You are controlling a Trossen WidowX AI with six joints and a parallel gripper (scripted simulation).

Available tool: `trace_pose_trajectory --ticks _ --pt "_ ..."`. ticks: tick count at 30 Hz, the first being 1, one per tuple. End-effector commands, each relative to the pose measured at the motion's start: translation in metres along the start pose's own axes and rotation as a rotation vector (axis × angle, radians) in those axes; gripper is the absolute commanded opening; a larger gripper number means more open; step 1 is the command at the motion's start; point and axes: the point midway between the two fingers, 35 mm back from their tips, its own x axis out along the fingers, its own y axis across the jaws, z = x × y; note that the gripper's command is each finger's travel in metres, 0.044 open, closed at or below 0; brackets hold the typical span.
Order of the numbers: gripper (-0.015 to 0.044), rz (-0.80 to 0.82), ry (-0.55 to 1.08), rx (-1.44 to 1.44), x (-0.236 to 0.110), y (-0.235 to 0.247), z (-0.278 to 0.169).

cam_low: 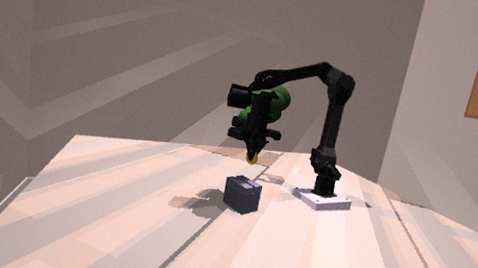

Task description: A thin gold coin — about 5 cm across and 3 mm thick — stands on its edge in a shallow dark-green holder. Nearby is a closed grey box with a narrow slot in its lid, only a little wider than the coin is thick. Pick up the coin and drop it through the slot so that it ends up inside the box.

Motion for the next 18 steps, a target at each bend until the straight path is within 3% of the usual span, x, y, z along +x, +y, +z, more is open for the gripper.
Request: trace_pose_trajectory --ticks 1,18 --pt "0.0 -0.005 0.0 0.004 0.001 0.009 -0.003" --pt "0.0 -0.006 0.001 0.017 0.001 0.043 -0.025"
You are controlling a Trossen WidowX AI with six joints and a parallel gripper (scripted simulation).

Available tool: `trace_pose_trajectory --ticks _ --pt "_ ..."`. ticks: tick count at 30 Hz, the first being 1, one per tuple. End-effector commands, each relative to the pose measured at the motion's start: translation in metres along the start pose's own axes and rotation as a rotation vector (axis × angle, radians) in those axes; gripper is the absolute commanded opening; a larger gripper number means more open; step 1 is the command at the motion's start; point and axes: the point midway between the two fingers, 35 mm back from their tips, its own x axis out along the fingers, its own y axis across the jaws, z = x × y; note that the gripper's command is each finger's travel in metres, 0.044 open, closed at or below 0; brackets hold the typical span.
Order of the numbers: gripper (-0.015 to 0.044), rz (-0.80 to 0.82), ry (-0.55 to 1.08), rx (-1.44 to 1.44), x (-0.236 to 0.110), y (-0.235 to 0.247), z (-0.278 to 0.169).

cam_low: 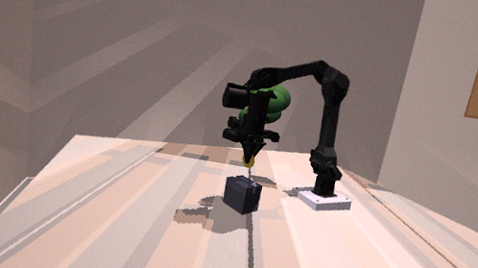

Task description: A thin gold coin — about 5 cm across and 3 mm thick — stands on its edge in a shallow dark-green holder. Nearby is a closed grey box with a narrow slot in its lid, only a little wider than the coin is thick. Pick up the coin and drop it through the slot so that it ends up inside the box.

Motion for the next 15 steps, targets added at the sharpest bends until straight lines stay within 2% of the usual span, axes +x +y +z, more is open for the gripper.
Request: trace_pose_trajectory --ticks 1,15 --pt "0.0 -0.008 0.0 0.004 0.001 0.008 -0.005" --pt "0.0 -0.008 -0.001 0.015 0.002 0.034 -0.029"
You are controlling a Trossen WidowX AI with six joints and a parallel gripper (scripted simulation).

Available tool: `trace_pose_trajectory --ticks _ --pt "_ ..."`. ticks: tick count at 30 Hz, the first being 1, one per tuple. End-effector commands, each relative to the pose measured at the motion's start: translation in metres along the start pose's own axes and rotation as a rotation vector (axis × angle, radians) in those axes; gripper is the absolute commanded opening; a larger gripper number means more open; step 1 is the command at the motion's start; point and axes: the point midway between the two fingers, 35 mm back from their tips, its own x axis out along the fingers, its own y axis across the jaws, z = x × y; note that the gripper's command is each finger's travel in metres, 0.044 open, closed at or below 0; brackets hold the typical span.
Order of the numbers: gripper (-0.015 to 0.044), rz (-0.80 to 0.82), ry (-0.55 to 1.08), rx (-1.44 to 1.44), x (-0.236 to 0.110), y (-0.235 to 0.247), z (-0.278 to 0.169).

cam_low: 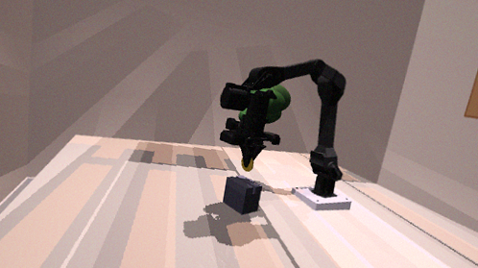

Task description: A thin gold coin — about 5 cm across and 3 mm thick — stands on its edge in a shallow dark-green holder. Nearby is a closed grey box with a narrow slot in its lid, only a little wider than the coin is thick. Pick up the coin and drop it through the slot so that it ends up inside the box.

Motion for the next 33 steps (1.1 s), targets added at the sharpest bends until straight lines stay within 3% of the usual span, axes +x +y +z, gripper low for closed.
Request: trace_pose_trajectory --ticks 1,33 --pt "0.0 -0.007 -0.002 0.004 0.002 0.007 -0.006" --pt "0.0 0.001 0.001 0.013 0.004 0.017 -0.018"
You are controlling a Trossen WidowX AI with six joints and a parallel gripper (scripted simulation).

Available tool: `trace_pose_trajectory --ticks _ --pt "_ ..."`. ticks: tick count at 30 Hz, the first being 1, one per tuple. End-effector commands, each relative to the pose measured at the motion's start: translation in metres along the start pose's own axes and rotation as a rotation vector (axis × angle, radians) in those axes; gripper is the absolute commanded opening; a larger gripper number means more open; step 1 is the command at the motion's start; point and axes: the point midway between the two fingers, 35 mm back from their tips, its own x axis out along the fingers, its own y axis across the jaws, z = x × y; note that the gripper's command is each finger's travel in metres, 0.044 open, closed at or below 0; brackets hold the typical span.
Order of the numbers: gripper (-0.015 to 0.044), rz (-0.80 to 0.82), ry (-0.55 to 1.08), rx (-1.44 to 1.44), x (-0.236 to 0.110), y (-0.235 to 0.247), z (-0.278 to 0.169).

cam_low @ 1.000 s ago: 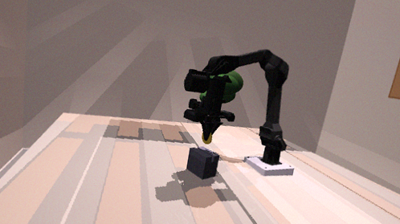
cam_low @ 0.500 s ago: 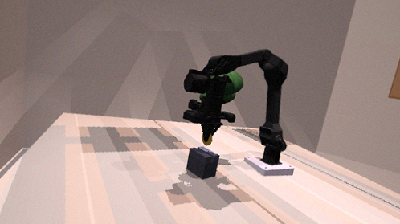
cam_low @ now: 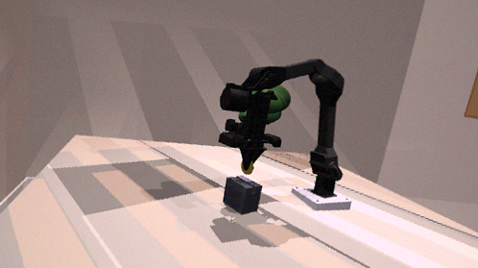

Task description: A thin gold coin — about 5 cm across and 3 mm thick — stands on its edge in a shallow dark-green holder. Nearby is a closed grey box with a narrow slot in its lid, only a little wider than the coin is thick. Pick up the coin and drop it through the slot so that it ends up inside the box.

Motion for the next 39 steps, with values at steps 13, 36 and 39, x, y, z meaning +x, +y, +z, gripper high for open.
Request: trace_pose_trajectory --ticks 13,36,39 --pt "0.0 0.001 -0.001 0.003 0.0006 0.0004 0.0007" --pt "0.0 0.001 0.0 -0.003 0.0086 -0.0029 0.0" --pt "0.0 0.001 -0.001 -0.001 0.0093 -0.0025 0.0"
